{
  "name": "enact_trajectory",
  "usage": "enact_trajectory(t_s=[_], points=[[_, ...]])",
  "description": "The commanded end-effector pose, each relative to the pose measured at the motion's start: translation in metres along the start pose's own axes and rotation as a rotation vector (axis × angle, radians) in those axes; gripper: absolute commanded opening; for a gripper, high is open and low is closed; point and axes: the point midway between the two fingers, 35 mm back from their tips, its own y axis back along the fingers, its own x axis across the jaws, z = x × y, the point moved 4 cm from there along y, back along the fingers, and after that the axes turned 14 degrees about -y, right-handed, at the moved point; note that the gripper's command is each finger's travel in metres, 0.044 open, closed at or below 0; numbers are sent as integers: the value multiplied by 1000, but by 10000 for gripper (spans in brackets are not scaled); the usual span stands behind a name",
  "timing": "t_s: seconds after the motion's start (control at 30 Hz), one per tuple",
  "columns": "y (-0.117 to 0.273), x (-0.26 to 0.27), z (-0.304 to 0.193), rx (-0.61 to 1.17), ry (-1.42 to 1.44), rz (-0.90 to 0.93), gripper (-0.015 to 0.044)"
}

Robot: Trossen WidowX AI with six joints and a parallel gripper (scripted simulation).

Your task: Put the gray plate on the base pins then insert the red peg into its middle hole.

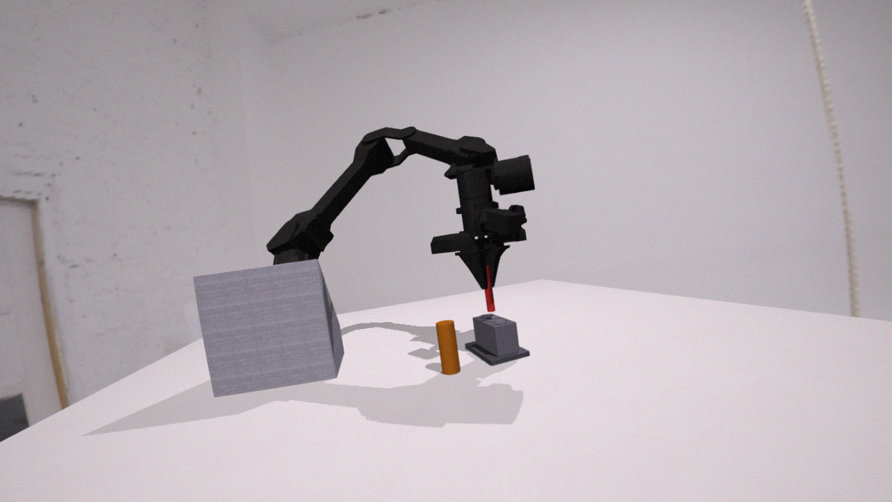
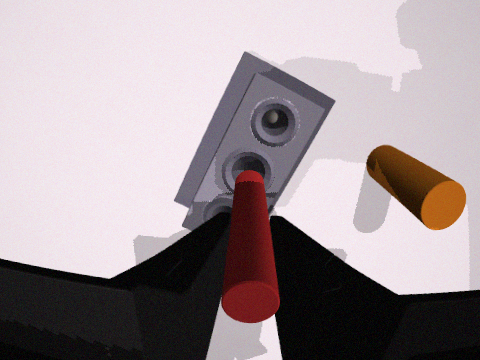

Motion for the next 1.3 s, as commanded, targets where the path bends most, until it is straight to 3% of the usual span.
enact_trajectory(t_s=[0.0,1.27], points=[[0,-1,0,-1,4,-3,0],[-16,1,-1,0,4,-3,0]])
